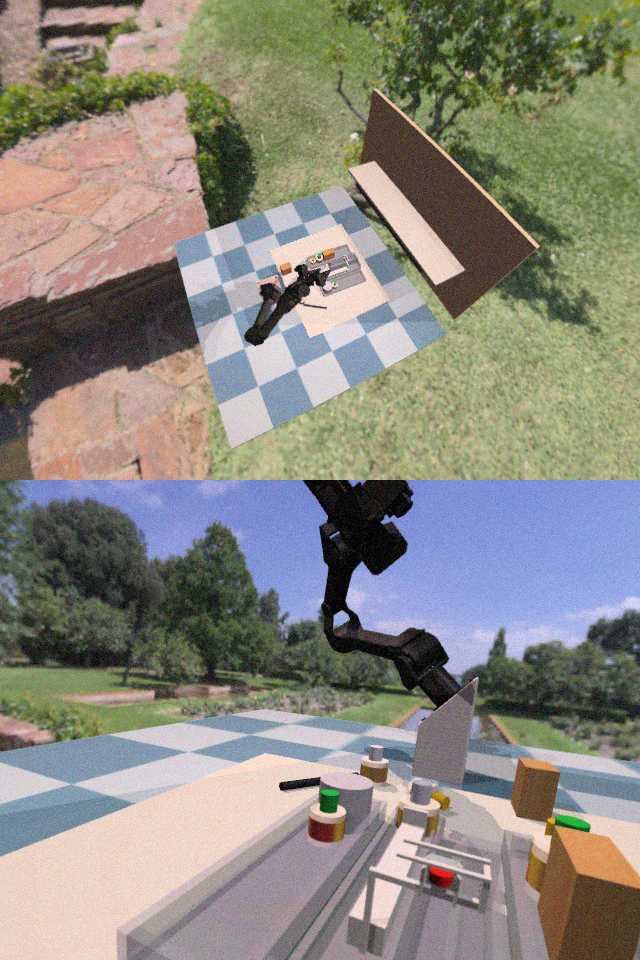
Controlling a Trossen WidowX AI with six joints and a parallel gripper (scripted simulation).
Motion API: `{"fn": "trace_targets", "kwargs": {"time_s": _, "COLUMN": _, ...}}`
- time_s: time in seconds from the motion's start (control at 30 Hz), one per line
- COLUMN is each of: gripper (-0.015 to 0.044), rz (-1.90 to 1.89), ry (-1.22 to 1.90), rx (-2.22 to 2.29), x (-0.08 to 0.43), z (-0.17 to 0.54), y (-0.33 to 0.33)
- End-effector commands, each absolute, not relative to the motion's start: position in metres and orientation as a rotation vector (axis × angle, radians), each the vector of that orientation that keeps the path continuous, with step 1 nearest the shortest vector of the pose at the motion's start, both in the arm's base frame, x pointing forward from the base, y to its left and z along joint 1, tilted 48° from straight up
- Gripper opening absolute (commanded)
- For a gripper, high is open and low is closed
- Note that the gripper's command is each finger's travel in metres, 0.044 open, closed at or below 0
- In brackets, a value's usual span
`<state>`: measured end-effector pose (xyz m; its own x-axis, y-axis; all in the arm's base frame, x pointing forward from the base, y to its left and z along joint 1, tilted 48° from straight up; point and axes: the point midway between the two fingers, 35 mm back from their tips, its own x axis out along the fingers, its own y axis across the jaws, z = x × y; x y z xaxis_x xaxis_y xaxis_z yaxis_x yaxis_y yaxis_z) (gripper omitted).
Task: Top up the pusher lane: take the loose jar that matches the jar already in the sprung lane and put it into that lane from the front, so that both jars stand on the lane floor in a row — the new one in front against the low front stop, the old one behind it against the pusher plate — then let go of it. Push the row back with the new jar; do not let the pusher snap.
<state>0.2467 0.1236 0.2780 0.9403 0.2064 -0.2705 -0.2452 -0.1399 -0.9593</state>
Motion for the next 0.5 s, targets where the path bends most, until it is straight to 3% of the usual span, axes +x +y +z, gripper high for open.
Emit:
{"fn": "trace_targets", "kwargs": {"time_s": 0.0, "gripper": 0.0440, "rz": 0.405, "ry": 0.436, "rx": -1.448, "x": 0.258, "z": 0.203, "y": 0.100}}
{"fn": "trace_targets", "kwargs": {"time_s": 0.47, "gripper": 0.0440, "rz": 0.069, "ry": 1.099, "rx": -1.024, "x": 0.232, "z": 0.100, "y": 0.031}}
